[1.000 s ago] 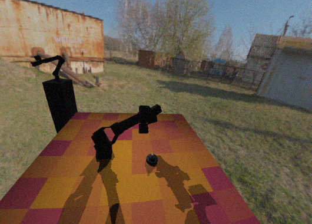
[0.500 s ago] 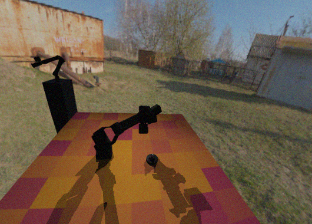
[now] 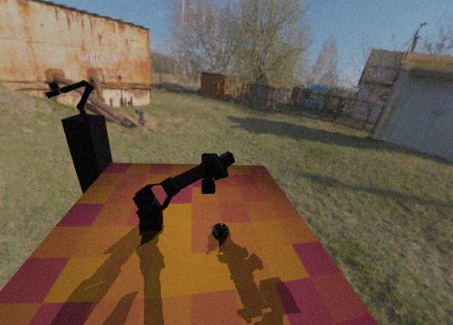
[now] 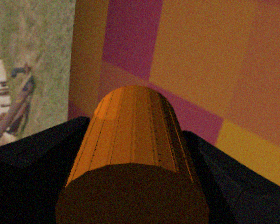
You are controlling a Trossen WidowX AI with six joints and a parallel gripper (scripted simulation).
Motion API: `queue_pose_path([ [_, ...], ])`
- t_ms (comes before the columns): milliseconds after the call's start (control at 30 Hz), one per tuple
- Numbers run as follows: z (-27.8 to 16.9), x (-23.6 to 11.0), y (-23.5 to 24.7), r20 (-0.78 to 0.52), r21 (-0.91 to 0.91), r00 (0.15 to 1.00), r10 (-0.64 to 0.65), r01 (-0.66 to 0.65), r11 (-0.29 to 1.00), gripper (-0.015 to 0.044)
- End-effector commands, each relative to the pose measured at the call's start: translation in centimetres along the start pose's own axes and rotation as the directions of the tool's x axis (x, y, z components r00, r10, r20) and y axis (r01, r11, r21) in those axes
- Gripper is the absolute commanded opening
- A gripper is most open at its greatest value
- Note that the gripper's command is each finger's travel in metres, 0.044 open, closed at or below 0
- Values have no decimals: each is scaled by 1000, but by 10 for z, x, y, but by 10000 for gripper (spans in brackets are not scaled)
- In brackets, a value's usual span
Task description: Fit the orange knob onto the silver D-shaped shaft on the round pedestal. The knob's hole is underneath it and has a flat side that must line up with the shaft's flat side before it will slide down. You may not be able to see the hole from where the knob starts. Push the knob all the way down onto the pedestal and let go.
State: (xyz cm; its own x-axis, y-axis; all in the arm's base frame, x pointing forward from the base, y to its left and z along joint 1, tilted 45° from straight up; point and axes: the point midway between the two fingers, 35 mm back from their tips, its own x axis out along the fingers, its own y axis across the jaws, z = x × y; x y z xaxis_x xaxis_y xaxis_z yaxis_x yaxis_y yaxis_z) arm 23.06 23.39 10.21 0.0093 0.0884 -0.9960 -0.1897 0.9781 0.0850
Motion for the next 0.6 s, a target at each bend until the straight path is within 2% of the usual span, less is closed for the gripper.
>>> queue_pose_path([
  [0,0,-1,5,3,-5,1000,25,-25,1000,0],
  [133,0,3,3,4,-6,1000,-14,14,1000,0],
  [567,0,27,-13,6,-4,953,-301,301,953,0],
])
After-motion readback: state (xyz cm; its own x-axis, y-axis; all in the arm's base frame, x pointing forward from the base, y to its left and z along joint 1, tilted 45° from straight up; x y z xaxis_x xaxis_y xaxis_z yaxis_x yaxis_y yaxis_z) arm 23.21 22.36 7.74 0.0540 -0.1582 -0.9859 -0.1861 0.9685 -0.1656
